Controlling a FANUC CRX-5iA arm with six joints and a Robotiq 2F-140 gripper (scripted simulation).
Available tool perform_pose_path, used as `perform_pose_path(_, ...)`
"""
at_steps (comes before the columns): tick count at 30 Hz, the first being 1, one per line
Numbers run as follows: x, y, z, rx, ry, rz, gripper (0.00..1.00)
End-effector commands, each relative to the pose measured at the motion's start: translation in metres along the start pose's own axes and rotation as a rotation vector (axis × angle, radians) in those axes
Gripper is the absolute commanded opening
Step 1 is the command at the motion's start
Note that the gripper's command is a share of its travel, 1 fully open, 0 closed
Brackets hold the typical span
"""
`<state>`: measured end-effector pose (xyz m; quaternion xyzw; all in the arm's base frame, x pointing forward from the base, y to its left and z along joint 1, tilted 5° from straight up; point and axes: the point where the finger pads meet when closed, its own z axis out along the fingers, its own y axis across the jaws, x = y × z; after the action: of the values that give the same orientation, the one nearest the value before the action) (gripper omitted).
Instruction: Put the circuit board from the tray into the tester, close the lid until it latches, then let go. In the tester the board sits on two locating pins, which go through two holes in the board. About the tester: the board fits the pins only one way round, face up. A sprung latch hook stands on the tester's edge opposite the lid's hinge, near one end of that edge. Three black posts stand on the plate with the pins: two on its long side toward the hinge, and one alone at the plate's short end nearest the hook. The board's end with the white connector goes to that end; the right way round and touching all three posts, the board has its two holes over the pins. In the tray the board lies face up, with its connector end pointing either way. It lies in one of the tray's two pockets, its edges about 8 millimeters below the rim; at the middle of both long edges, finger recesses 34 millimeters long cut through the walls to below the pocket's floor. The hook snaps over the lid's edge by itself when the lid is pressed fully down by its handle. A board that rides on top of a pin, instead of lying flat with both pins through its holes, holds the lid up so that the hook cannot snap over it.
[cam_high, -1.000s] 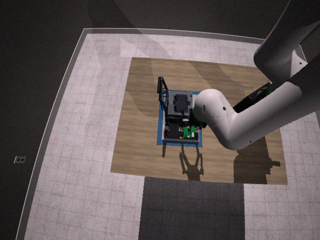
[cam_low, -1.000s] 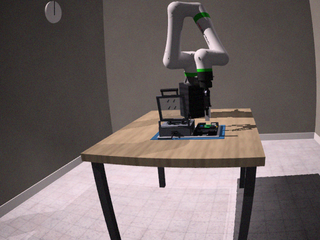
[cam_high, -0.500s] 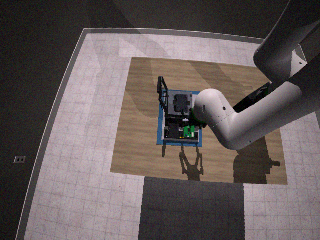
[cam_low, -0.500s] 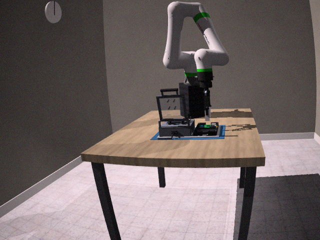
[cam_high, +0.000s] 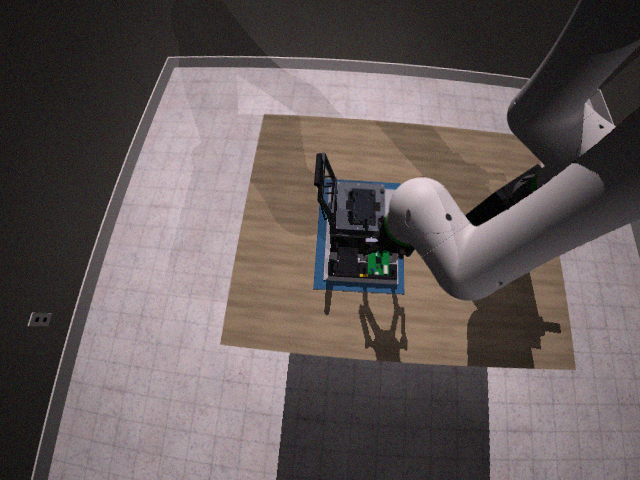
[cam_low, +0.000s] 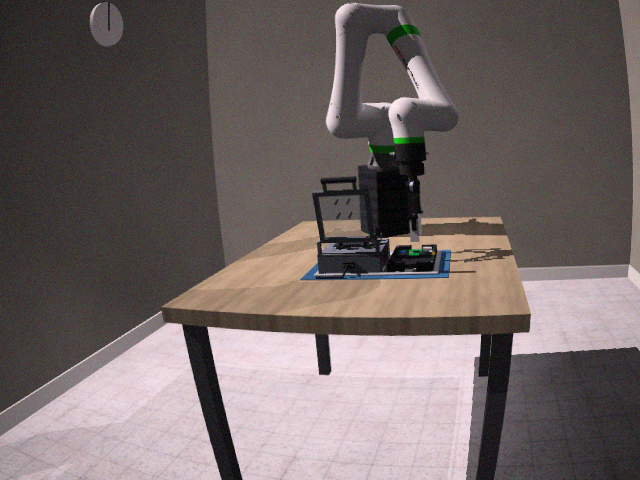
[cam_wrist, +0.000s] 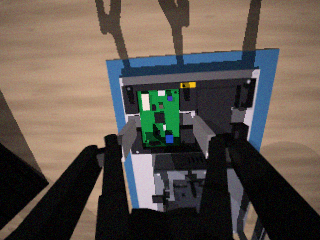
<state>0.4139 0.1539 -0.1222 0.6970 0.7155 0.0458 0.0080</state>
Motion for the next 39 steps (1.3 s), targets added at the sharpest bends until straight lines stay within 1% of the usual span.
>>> perform_pose_path(1,0.0,0.0002,-0.0001,0.0,0.0,0.0,0.58)
perform_pose_path(39,-0.0018,-0.0025,-0.0001,0.0,0.0,0.0,0.58)
